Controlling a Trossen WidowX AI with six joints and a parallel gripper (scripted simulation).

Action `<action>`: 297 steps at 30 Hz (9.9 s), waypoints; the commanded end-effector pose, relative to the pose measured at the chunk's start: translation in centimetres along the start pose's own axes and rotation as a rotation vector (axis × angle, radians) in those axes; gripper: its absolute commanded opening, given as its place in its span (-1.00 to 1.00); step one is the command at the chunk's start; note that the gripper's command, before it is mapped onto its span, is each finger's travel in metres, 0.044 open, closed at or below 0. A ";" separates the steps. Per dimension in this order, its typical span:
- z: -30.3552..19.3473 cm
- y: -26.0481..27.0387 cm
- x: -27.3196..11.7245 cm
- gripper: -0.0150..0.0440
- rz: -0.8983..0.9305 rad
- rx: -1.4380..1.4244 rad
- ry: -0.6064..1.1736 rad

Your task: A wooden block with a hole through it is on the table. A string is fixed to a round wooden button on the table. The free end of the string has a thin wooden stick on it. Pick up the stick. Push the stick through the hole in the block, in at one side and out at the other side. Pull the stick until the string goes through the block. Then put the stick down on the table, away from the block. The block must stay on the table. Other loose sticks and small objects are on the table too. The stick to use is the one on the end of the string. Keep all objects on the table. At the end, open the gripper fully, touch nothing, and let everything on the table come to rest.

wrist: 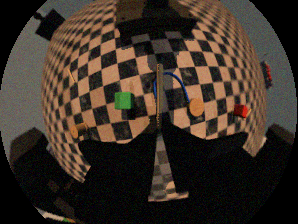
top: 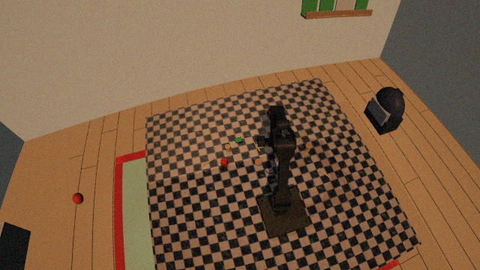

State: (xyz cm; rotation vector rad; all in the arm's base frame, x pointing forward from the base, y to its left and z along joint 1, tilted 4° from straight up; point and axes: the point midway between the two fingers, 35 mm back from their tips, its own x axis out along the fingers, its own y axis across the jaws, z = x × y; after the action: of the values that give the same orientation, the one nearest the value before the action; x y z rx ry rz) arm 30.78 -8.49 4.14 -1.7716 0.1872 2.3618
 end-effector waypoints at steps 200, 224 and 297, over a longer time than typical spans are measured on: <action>-12.9 6.5 0.9 -0.49 0.011 0.024 0.286; -10.3 6.5 1.6 -0.49 0.011 0.024 0.283; -2.5 6.4 4.0 -0.49 0.011 0.024 0.279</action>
State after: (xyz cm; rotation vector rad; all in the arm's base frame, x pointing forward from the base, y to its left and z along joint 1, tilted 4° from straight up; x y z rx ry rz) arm 31.09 -14.98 -0.47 -2.0829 0.2599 2.0981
